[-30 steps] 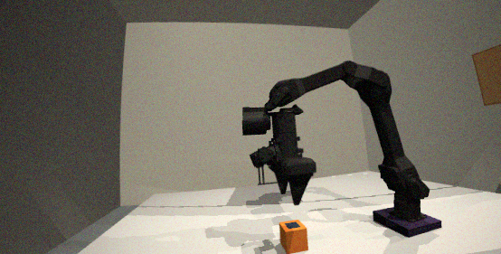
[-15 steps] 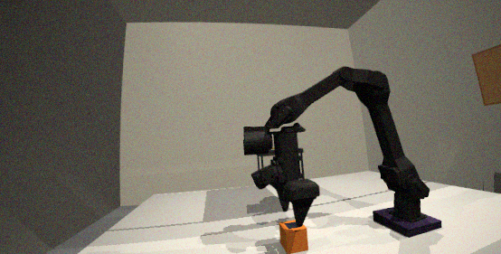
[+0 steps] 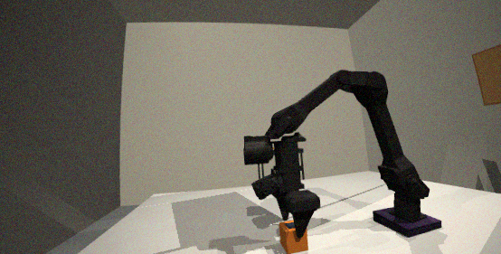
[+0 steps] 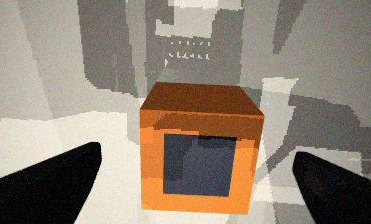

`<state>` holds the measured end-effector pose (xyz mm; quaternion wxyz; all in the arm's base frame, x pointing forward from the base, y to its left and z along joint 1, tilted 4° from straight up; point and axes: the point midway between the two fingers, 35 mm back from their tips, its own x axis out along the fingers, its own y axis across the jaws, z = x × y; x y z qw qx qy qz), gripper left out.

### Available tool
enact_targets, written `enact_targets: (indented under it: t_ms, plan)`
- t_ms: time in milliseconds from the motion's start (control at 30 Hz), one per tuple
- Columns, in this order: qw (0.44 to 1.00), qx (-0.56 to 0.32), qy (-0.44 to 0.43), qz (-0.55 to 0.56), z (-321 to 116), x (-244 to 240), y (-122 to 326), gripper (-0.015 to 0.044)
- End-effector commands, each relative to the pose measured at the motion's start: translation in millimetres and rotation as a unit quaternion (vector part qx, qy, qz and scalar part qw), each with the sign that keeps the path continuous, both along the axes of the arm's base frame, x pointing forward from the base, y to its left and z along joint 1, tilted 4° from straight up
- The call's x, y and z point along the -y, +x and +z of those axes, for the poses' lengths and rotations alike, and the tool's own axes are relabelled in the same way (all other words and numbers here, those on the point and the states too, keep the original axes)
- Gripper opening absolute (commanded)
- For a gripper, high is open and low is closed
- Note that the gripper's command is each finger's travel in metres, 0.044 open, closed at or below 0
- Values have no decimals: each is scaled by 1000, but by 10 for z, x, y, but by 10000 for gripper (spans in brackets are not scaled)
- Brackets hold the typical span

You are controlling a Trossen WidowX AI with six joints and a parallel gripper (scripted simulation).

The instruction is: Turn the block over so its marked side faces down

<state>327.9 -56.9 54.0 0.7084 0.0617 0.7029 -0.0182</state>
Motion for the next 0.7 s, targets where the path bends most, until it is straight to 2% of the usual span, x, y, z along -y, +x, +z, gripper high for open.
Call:
enact_targets:
  t_ms: [0,200,467,667]
  plan:
    - [1000,-2,-1,-2,-78,-2,-9,440]
    - [1000,-2,-1,-2,-149,-8,-13,440]
    - [1000,-2,-1,-2,-149,-8,-13,230]
    - [1000,-2,-1,-2,-149,-8,-13,190]
